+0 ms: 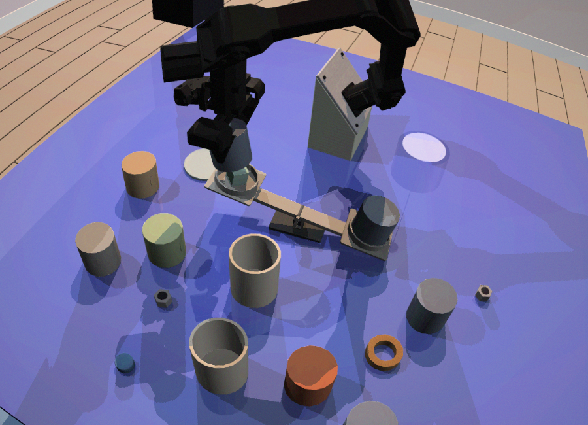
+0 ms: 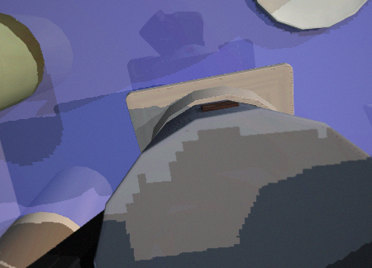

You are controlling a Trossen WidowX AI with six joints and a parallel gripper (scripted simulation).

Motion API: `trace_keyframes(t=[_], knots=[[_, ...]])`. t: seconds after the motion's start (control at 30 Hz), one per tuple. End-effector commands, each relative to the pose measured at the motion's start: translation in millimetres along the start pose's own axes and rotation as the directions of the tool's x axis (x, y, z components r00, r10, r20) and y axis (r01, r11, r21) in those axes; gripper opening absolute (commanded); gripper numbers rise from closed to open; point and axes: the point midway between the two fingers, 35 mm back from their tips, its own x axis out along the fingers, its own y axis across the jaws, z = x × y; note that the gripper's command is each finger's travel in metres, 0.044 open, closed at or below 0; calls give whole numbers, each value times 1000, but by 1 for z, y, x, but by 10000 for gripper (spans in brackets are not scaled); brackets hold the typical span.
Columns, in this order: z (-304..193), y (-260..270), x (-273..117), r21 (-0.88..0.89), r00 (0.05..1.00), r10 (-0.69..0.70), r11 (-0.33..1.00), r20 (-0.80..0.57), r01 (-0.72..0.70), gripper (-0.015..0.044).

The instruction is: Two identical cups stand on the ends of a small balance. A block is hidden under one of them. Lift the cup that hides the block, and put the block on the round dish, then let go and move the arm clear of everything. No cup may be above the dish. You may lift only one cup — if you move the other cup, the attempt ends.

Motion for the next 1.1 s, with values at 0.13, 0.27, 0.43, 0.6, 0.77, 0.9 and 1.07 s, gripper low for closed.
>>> trace_keyframes(t=[0.13,0.27,0.43,0.6,0.77,0.9,1.07], knots=[[1,-1,-14,-5,1000,5,1000,10,-5,0],[1,-1,-20,-5,1000,5,1000,9,-5,0],[0,-2,-26,-5,1000,5,1000,9,-5,0],[-1,-4,-32,-5,1000,5,1000,8,-4,0],[-2,-4,-37,-5,1000,4,1000,7,-4,0],[-3,-4,-30,0,1000,0,1000,-2,0,0],[-3,-4,-30,0,1000,0,1000,-2,0,0]])
